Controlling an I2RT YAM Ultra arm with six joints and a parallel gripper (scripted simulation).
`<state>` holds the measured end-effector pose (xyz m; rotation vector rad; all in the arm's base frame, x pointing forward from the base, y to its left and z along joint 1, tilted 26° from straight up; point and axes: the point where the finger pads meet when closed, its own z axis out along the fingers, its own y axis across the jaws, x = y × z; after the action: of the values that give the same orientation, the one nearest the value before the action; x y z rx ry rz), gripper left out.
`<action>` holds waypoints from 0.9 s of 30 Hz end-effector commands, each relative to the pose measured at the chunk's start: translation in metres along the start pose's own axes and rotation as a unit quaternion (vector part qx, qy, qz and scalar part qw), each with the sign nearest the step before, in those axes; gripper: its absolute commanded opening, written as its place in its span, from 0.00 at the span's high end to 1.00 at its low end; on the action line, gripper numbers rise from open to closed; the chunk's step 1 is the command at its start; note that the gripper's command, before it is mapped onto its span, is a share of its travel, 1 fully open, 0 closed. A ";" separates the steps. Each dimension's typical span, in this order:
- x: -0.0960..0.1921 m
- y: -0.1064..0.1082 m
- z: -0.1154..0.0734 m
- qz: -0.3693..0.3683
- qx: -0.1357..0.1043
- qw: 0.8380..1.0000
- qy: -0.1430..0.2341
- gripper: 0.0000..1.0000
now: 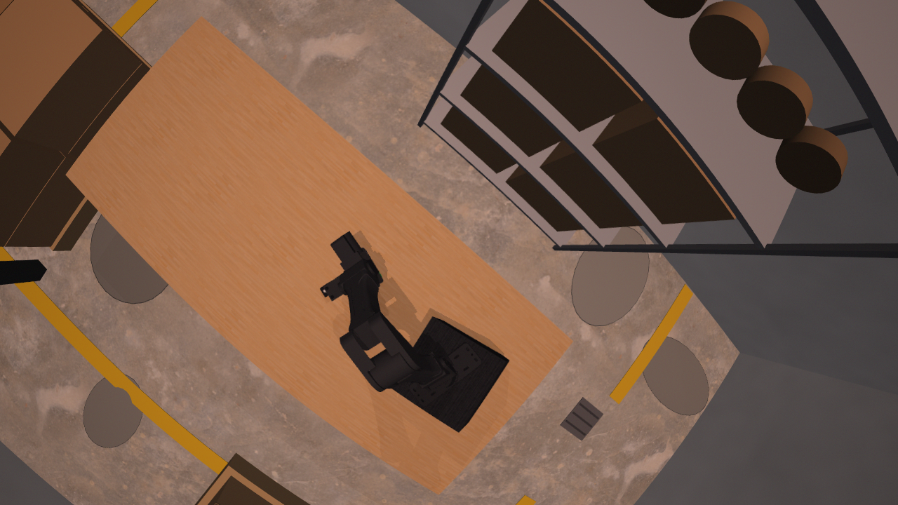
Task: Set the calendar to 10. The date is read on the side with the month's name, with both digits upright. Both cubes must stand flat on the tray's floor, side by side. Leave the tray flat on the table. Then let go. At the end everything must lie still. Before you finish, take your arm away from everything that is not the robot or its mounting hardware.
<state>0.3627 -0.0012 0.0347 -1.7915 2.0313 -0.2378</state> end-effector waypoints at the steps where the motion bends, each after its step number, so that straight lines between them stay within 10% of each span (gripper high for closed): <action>1: 0.000 -0.002 -0.002 0.000 0.005 1.000 -0.001 0.55; 27: 0.000 -0.002 0.014 0.000 0.005 1.000 -0.001 0.55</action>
<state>0.3661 0.0014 0.0222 -1.7959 2.0362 -0.2299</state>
